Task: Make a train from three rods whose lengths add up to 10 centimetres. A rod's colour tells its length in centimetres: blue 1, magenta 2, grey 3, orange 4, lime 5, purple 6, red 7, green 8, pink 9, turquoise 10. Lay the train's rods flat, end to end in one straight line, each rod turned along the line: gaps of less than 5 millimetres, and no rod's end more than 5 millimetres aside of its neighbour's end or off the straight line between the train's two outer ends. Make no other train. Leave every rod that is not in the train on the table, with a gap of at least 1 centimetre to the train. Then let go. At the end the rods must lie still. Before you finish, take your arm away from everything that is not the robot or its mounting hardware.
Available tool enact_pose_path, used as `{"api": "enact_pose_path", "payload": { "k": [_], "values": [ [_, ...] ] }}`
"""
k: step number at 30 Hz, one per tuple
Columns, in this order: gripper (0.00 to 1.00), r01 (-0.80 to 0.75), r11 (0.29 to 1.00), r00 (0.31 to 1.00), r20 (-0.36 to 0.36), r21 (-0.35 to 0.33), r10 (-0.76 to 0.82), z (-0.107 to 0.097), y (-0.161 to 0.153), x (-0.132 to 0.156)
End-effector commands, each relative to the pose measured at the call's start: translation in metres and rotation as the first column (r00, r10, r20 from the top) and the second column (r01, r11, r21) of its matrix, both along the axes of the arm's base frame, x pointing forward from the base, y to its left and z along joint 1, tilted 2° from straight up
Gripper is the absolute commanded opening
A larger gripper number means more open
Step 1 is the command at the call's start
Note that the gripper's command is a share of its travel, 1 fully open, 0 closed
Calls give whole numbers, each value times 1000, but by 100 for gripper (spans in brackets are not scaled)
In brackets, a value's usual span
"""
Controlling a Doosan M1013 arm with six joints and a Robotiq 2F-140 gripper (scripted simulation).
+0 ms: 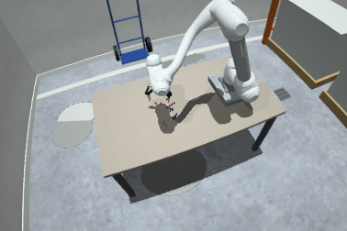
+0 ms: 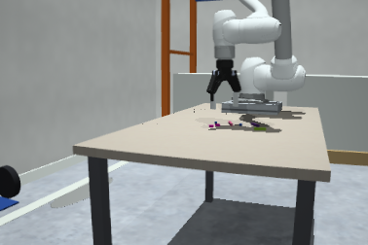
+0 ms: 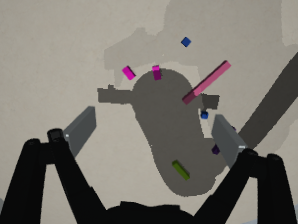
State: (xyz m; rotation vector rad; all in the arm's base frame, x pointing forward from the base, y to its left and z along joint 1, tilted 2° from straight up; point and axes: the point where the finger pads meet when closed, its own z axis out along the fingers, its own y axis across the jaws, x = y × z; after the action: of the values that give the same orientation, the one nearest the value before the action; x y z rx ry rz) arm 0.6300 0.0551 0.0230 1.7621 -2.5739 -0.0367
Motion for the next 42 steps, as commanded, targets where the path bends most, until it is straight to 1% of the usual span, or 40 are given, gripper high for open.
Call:
{"api": "enact_pose_path", "payload": {
  "k": [1,6,8,10,13,17,20,23,28,29,42],
  "values": [
    [100,166,986,986,0,-16,-166,1,-9,5],
    [100,352,936,936,2,-22,-352,2,-20,11],
    [100,352,936,936,2,-22,-352,2,-20,11],
    [100,476,879,879,5,-26,-476,3,-28,15],
    [100,565,824,825,7,-29,-565,4,-35,19],
    [100,686,727,728,10,-33,-686,5,-44,23],
    [100,745,667,667,13,-34,-745,6,-49,25],
    [100,766,642,643,13,-35,-766,6,-51,26],
    [100,768,639,640,14,-35,-768,6,-52,26],
    [21,768,639,640,14,-35,-768,6,-52,26],
    [21,768,639,640,14,-35,-768,6,-52,26]
  ]
}}
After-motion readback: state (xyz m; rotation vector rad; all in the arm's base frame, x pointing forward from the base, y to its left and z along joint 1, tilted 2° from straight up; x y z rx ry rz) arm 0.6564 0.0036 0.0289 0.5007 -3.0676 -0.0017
